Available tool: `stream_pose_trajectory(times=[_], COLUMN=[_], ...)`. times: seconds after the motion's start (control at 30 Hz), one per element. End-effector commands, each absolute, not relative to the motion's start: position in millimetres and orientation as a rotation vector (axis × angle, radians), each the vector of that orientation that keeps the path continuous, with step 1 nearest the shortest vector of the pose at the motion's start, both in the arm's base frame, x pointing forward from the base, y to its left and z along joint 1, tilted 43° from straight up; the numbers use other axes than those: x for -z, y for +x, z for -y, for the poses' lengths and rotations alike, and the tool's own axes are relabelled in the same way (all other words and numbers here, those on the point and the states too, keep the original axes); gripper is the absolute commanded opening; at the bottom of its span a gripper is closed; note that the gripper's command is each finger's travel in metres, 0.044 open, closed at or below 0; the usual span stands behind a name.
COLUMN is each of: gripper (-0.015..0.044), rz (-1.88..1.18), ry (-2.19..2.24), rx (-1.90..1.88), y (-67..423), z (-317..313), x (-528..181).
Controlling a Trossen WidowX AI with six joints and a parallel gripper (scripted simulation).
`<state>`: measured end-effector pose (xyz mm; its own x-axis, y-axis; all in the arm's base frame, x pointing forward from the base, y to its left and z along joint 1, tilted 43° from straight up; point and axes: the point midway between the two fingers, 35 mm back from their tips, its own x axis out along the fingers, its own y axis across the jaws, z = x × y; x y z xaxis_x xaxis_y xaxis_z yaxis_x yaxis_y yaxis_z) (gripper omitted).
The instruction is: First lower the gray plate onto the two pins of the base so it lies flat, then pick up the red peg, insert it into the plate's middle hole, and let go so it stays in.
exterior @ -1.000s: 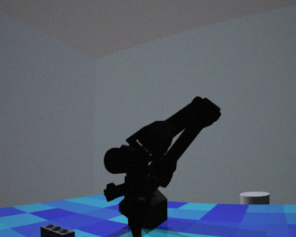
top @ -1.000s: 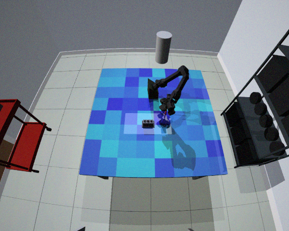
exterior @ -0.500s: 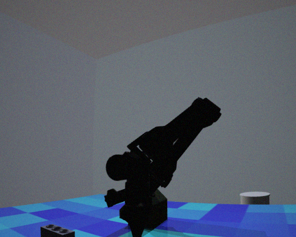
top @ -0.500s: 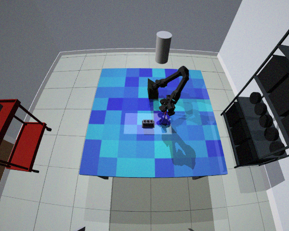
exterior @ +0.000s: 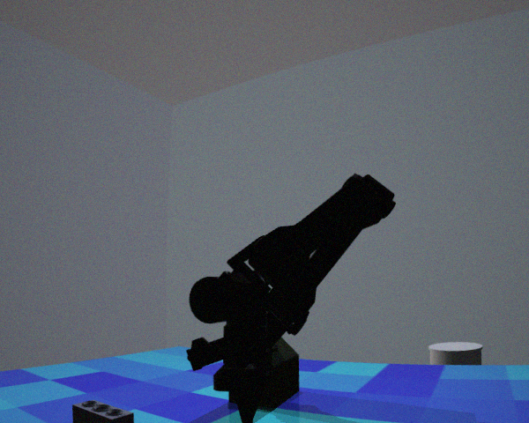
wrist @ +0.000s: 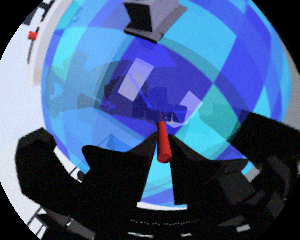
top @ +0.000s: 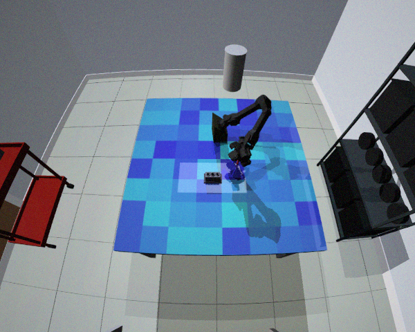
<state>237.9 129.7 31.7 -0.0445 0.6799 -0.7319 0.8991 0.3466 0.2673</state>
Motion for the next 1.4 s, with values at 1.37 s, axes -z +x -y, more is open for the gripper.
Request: stream_pose_trajectory(times=[1.37], gripper=[0.0], rz=[-1.793], ry=[1.398], rx=[0.354], y=[254], z=[-72], x=[-75])
